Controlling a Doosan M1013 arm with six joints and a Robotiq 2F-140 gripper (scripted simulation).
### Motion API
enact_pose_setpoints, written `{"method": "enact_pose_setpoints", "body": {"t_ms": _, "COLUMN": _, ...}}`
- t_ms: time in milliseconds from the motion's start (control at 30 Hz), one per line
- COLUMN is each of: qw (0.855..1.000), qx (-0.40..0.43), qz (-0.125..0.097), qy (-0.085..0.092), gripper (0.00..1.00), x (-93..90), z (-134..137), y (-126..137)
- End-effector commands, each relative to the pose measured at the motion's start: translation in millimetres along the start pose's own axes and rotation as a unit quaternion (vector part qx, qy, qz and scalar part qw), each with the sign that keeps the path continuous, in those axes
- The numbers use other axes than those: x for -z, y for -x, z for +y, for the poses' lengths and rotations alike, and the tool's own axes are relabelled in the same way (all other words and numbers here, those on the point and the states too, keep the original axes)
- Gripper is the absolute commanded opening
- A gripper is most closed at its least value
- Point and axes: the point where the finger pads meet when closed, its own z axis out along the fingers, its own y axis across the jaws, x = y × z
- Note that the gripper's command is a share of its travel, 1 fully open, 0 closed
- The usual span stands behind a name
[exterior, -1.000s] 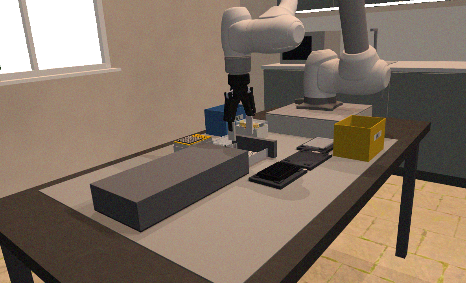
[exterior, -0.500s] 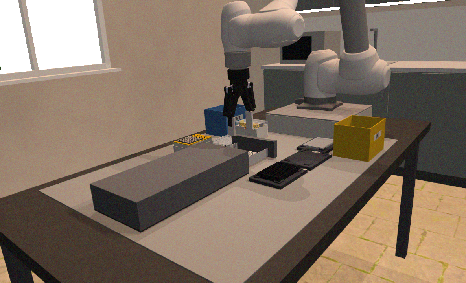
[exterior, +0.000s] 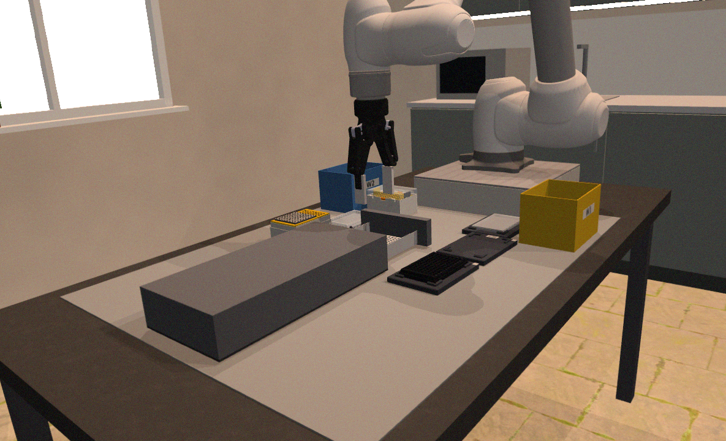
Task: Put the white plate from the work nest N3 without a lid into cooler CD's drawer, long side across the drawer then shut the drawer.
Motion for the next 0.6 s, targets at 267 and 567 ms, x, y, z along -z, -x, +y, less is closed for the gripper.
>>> {"method": "enact_pose_setpoints", "body": {"t_ms": 267, "qw": 1.0, "qx": 0.0, "qz": 0.0, "qy": 0.0, "gripper": 0.66, "x": 14.4, "z": 0, "y": 0}}
{"method": "enact_pose_setpoints", "body": {"t_ms": 567, "qw": 1.0, "qx": 0.0, "qz": 0.0, "qy": 0.0, "gripper": 0.66, "x": 15.6, "z": 0, "y": 0}}
